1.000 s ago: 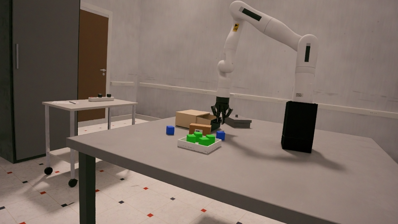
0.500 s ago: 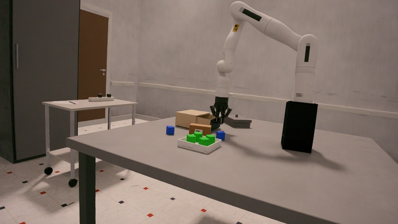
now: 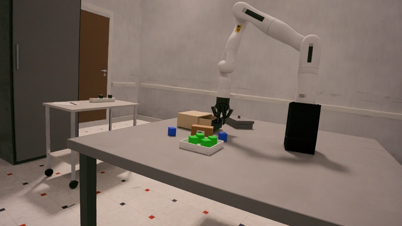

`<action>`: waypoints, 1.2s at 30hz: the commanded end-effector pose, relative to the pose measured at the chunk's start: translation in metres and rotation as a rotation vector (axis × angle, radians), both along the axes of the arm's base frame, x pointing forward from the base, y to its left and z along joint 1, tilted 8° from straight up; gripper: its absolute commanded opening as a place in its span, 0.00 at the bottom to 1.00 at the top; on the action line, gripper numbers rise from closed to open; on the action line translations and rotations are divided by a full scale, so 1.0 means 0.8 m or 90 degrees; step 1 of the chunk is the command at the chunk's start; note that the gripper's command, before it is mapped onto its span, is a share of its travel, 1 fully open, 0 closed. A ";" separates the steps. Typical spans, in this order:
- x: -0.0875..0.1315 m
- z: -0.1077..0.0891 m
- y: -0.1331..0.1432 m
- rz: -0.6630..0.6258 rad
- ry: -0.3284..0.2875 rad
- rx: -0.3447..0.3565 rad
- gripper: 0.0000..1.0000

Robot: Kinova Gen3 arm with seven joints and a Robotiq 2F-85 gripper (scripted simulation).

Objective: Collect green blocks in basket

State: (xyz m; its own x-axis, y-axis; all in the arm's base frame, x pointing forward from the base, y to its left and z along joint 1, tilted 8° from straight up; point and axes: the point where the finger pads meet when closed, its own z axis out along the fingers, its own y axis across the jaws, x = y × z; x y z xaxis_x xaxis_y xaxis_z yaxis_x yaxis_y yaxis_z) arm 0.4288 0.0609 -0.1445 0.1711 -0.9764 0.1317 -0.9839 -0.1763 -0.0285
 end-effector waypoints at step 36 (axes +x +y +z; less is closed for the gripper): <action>0.018 0.008 0.004 0.000 -0.001 0.000 0.30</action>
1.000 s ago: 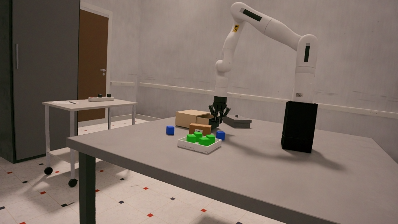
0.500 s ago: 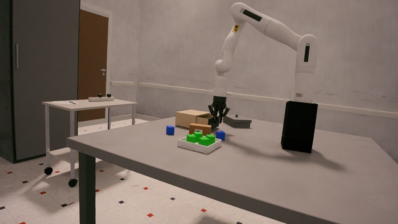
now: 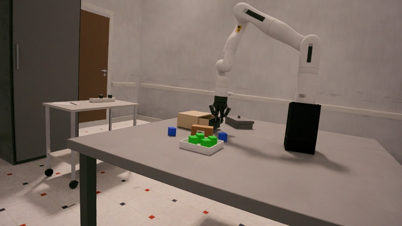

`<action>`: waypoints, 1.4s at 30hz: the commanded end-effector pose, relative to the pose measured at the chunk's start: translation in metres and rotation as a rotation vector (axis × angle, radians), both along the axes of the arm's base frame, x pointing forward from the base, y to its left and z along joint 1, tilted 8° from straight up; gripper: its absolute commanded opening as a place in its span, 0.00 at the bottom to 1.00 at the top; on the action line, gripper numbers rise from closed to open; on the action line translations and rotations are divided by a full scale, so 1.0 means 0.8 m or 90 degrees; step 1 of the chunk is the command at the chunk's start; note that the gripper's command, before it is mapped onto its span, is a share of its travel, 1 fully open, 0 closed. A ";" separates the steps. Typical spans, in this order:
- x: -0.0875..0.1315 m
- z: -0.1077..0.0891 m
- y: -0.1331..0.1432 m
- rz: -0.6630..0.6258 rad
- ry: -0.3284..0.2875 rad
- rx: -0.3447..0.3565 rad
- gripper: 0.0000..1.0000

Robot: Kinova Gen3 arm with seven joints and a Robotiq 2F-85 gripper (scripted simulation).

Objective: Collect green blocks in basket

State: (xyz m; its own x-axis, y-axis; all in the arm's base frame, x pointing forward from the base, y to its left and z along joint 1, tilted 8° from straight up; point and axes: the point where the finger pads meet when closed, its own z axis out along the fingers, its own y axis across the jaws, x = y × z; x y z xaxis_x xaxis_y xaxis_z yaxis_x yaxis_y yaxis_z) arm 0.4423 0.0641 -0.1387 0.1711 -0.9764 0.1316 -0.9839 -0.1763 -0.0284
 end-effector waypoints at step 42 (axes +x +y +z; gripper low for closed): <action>0.075 0.003 0.014 0.000 -0.001 0.000 0.30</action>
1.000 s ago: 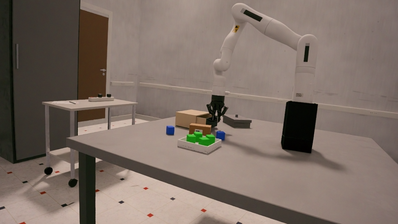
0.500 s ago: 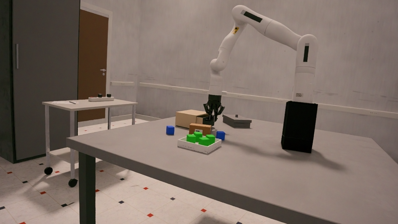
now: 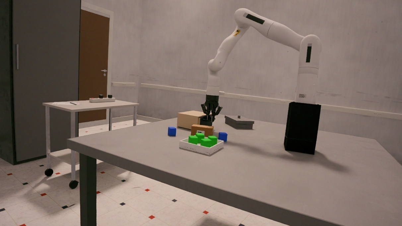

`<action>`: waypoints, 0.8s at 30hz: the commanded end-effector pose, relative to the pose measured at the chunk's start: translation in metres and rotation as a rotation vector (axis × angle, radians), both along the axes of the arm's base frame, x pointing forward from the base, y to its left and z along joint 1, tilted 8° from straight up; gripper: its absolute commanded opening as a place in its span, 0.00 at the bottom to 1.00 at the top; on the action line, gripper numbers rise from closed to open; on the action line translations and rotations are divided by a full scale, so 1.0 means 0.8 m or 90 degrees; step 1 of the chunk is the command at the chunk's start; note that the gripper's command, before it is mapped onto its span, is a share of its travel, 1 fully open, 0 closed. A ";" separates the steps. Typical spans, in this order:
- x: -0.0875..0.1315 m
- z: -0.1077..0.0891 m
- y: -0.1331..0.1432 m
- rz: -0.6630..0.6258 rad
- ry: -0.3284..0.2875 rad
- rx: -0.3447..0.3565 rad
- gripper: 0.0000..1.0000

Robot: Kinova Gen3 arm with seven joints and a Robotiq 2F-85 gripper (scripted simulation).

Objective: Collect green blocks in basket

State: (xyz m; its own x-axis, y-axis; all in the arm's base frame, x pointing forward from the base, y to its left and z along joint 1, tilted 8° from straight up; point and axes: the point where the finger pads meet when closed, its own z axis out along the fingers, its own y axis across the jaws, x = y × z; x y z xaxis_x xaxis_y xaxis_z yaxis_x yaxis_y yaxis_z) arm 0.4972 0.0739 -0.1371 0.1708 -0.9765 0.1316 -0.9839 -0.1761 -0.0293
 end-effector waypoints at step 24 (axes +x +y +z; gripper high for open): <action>0.012 0.001 0.002 0.000 -0.001 0.000 0.30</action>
